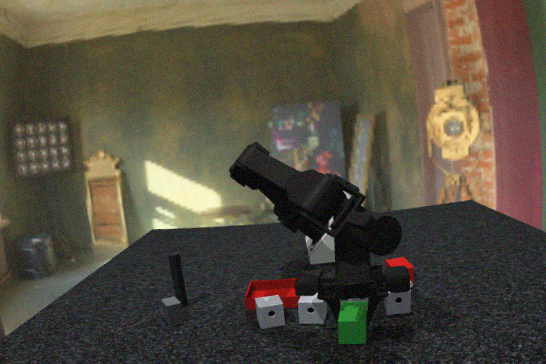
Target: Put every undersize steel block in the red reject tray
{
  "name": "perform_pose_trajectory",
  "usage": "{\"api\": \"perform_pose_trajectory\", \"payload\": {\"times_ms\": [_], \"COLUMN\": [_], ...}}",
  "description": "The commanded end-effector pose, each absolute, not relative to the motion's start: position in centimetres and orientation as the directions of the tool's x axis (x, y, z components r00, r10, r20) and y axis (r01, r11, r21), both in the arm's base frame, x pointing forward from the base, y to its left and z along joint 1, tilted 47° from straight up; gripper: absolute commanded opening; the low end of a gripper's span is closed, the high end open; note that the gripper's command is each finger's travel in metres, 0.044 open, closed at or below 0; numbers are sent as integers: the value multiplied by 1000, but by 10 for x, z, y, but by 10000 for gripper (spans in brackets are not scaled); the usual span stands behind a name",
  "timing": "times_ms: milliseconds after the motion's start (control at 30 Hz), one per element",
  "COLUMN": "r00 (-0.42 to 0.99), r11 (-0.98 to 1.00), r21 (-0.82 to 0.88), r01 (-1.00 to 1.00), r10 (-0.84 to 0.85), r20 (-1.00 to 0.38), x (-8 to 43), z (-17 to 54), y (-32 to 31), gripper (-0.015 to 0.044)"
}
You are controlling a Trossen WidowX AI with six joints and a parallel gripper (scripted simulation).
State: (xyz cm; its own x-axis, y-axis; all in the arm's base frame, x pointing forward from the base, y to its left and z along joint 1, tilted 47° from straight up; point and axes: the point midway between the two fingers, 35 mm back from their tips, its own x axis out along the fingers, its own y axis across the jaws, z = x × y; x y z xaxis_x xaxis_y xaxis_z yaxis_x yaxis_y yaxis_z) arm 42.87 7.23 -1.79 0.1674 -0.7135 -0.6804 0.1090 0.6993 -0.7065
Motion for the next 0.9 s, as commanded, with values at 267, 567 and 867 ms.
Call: {"api": "perform_pose_trajectory", "payload": {"times_ms": [267,567,867], "r00": [170,176,180], "r11": [700,702,704], "r21": [-705,-703,-702], "r01": [113,112,111], "r10": [-712,-710,-709], "r20": [-681,-682,-682], "x": [428,433,437], "z": [-18,-15,-14], "y": [72,74,75], "gripper": [0,0,0]}}
